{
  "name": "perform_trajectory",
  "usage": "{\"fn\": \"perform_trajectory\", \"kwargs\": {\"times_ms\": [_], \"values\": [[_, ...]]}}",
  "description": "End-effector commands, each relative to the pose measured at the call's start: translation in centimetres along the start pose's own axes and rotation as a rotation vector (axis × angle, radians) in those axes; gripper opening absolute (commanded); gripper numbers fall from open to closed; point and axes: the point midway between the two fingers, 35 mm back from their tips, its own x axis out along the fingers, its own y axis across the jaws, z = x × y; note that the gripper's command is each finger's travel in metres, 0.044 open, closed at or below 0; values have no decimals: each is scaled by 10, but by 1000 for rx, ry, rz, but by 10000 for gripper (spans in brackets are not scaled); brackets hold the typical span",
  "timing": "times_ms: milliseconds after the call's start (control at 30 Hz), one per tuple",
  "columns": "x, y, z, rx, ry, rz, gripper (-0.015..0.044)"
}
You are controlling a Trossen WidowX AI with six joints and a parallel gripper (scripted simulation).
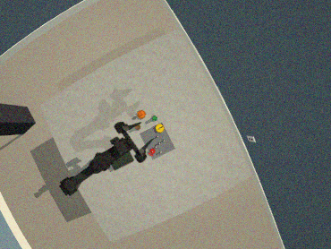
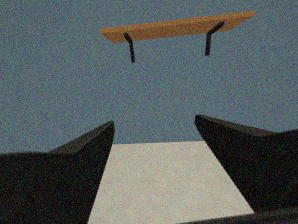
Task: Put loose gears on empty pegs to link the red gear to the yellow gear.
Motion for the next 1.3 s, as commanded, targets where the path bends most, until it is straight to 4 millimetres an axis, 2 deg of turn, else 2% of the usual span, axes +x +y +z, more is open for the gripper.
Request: {"fn": "perform_trajectory", "kwargs": {"times_ms": [0, 67, 167, 300, 467, 633, 700, 733, 1033, 1167, 1267], "values": [[1, 1, -3, 6, 12, 2, 426], [9, 6, -23, 55, 111, 14, 440], [19, 18, -70, 160, 337, 23, 440], [17, 35, -133, 282, 650, -8, 440], [-11, 52, -202, 391, 1049, -129, 440], [-64, 63, -254, 426, 1467, -379, 440], [-80, 64, -262, 416, 1569, -467, 440], [-82, 64, -263, 414, 1581, -478, 440], [-83, 66, -263, 414, 1581, -478, 440], [-84, 66, -277, 414, 1581, -478, 440], [-84, 66, -278, 414, 1581, -478, 440]]}}
